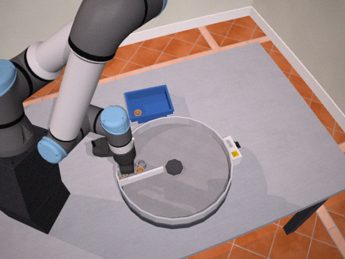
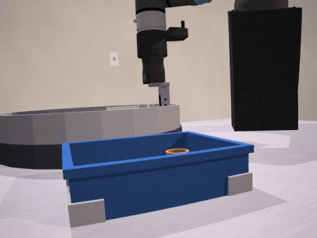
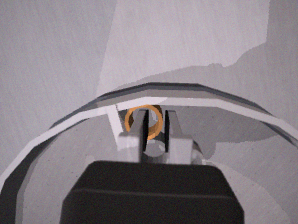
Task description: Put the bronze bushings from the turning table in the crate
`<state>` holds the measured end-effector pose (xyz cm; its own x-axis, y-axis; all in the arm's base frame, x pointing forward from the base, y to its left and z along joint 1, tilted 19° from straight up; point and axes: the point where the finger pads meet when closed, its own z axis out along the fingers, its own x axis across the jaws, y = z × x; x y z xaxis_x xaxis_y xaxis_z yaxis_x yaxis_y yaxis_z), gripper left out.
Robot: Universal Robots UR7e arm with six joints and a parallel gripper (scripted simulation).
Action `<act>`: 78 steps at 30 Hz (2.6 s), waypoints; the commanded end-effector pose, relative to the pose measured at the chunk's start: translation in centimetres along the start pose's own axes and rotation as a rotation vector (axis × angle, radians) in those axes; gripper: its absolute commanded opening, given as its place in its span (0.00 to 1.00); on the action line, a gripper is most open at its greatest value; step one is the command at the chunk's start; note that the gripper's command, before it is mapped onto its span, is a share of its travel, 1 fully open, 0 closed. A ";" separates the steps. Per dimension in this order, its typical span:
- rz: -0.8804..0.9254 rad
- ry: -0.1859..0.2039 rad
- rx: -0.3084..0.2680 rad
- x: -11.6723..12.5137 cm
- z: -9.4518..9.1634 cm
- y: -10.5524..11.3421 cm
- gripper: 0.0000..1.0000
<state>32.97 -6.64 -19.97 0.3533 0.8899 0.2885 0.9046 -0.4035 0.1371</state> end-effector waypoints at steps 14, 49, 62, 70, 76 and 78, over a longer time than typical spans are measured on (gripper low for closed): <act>0.000 0.000 -0.001 0.0 0.6 0.0 0.40; 0.000 0.000 -0.001 0.0 1.5 0.0 0.40; 0.000 0.000 -0.001 0.0 1.6 0.0 0.40; 0.000 0.000 -0.001 0.0 1.9 0.0 0.40; 0.000 0.000 -0.001 0.0 1.9 0.0 0.40; 0.000 0.000 -0.001 0.0 1.9 0.0 0.00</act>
<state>33.42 -6.22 -21.80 0.3532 0.8899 0.2886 0.9047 -0.4035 0.1368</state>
